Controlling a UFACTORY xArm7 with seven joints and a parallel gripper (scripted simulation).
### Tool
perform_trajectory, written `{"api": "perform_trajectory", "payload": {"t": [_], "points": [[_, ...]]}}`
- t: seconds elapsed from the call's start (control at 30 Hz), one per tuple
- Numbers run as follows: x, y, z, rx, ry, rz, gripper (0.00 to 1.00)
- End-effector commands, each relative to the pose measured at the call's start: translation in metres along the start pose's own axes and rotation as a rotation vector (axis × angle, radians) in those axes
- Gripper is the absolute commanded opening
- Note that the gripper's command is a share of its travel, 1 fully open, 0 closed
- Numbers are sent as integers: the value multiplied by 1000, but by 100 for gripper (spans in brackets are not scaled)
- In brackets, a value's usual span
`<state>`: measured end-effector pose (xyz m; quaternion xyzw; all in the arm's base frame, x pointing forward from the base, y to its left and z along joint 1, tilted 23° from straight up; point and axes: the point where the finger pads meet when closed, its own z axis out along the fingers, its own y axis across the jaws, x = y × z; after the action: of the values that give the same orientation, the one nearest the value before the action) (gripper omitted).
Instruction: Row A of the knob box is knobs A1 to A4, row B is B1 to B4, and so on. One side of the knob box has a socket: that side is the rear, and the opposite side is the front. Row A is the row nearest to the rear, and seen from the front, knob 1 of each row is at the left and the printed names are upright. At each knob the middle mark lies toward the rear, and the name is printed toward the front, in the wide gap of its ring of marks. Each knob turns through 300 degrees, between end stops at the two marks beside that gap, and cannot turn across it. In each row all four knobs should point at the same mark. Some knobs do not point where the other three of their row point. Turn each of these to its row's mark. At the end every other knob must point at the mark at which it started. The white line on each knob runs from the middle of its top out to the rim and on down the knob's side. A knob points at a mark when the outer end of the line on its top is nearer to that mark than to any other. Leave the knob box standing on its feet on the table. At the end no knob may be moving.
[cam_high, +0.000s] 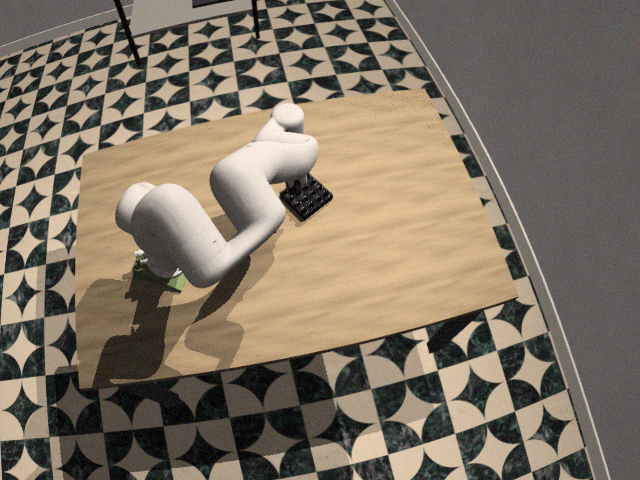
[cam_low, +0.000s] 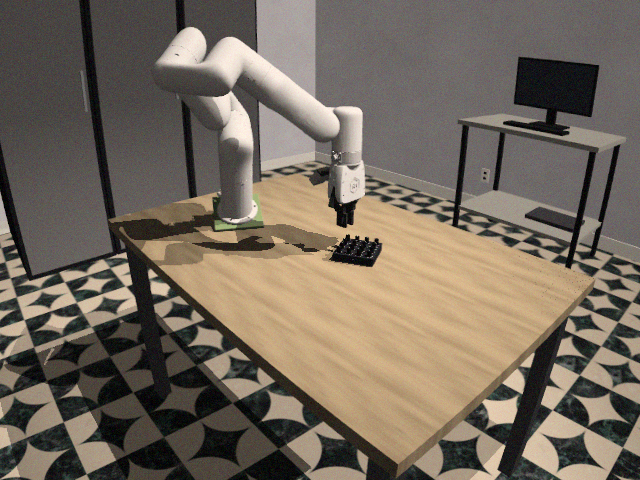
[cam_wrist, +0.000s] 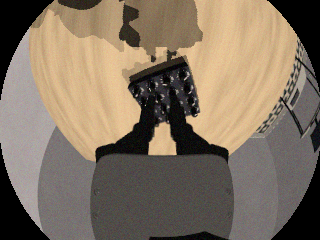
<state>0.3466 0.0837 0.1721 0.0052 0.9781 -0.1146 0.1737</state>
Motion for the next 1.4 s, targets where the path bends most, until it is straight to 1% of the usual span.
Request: {"api": "perform_trajectory", "payload": {"t": [0.0, 0.17, 0.27, 1.37], "points": [[0, 3, -3, -6, 5, -156, 19], [2, 7, -6, -6, 4, -322, 19], [2, 7, -7, -6, 4, -365, 19], [2, 7, -7, -6, 4, -365, 19]]}}
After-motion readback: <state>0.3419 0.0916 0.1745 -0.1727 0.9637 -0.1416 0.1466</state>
